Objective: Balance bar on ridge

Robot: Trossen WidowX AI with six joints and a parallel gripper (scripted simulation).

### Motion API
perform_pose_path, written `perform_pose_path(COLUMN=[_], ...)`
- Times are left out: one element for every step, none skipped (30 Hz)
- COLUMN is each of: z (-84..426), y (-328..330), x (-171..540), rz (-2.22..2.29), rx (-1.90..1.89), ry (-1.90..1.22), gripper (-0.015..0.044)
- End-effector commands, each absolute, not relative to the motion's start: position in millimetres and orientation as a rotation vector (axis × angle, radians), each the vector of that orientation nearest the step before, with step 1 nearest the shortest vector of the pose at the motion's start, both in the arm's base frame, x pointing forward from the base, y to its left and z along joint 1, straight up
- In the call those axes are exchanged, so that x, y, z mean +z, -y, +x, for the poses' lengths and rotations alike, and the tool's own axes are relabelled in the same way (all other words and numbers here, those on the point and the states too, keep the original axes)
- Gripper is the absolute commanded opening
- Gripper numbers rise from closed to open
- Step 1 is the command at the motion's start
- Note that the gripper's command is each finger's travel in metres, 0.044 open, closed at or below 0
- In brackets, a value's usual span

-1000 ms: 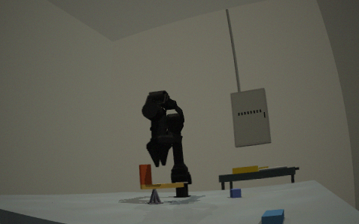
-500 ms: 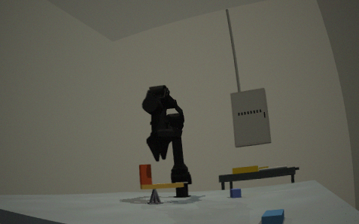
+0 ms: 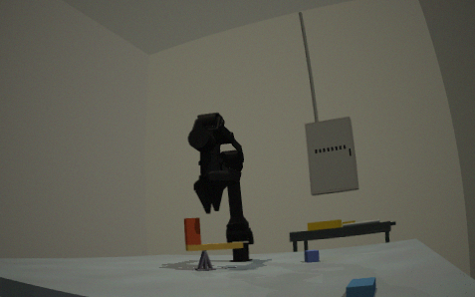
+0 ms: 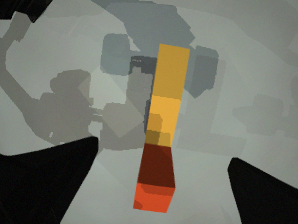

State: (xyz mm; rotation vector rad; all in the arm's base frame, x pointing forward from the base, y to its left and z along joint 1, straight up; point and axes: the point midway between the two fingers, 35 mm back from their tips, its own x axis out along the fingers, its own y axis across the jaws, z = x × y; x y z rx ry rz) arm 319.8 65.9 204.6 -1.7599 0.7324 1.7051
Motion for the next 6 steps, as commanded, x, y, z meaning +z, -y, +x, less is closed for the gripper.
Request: perform_pose_path(z=[319.6,319.6,319.6,319.6,319.6,319.6], y=[-65.8,-65.8,-65.8,-65.8,-65.8,-65.8], x=[204.8,204.8,204.8,204.8,204.8,204.8], rz=[-1.759,-1.759,-1.759,-1.759,-1.759,-1.759], rx=[1.706,1.706,1.706,1.706,1.706,1.706], ry=[-0.734,-0.734,-0.734,-0.734,-0.734,-0.734], gripper=[0.044,0.044,0.044,0.044,0.044,0.044])
